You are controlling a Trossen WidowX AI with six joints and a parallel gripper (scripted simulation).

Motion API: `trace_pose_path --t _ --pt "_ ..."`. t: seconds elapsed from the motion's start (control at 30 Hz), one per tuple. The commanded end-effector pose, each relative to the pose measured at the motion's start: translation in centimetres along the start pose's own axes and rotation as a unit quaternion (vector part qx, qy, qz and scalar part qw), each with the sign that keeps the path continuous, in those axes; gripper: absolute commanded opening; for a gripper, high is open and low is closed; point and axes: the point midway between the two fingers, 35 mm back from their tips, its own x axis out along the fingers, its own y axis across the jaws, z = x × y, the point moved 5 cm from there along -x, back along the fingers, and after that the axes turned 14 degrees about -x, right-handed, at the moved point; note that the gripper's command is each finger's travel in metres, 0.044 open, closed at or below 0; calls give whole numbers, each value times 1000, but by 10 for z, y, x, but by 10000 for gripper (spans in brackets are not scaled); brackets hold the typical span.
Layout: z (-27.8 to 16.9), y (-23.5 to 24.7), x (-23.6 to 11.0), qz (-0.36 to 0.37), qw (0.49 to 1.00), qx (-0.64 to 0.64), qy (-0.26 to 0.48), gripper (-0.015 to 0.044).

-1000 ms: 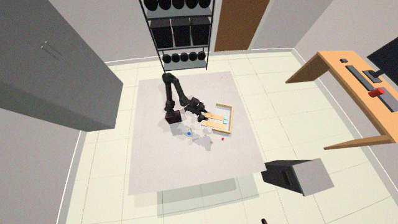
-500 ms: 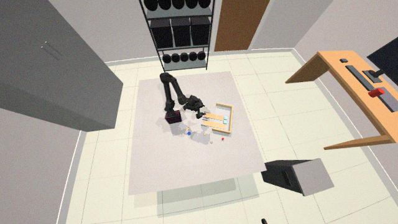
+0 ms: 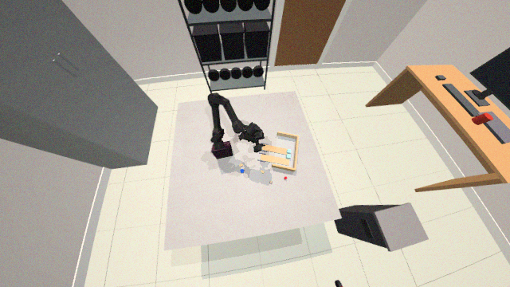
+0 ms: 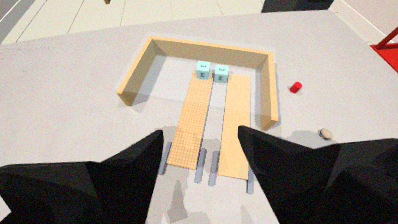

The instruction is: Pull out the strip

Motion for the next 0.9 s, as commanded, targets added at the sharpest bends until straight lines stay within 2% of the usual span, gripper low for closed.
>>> trace_pose_path --t 0.0,0.23,0.53,0.87 --pt "8 -2 29 11 997 25 77 190" --pt "15 7 77 25 971 71 226 6" --pt "7 30 121 29 908 113 403 0" --pt "6 31 122 29 906 114 406 0"
